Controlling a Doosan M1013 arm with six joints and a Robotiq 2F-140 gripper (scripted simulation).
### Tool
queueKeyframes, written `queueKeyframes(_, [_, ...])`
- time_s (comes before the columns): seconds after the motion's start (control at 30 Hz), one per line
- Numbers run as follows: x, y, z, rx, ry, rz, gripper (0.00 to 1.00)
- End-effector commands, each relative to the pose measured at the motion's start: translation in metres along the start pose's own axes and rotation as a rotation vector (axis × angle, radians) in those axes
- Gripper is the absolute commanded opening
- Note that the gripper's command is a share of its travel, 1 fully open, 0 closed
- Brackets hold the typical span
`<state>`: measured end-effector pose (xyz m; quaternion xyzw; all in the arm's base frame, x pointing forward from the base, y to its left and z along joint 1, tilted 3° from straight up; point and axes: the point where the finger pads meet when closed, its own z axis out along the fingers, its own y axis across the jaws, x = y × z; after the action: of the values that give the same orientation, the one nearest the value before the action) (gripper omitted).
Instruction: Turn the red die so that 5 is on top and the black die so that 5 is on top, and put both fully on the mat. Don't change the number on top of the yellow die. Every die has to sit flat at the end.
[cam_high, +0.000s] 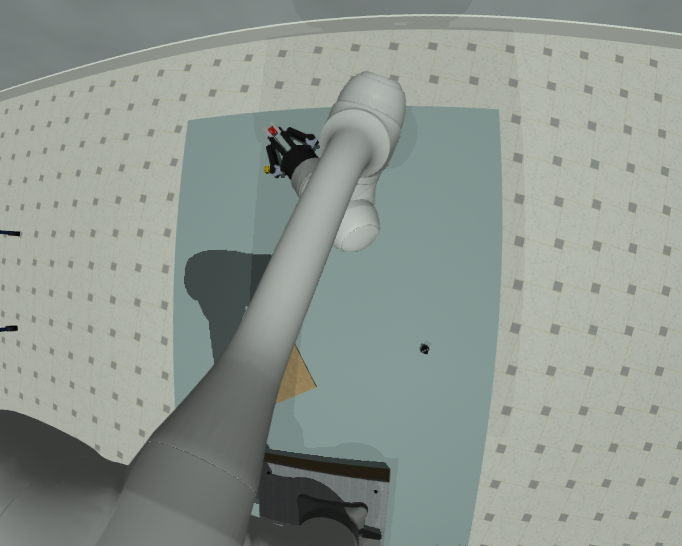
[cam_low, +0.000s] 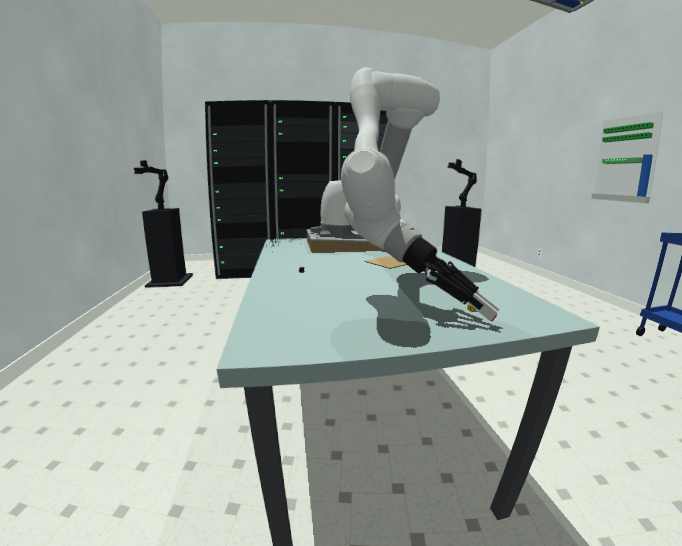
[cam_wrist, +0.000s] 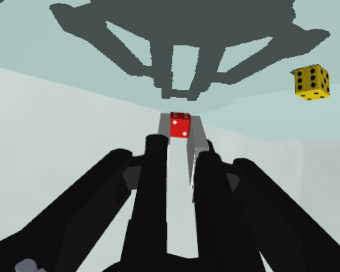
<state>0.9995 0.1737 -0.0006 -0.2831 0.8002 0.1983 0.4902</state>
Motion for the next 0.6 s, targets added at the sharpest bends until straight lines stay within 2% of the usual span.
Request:
queueKeyframes(0.0, [0.0034,0.0000,0.0019,0.000,0.000,0.000,0.16])
queueKeyframes(0.57, [0.0048,0.0001,0.0026,0.000,0.000,0.000,0.16])
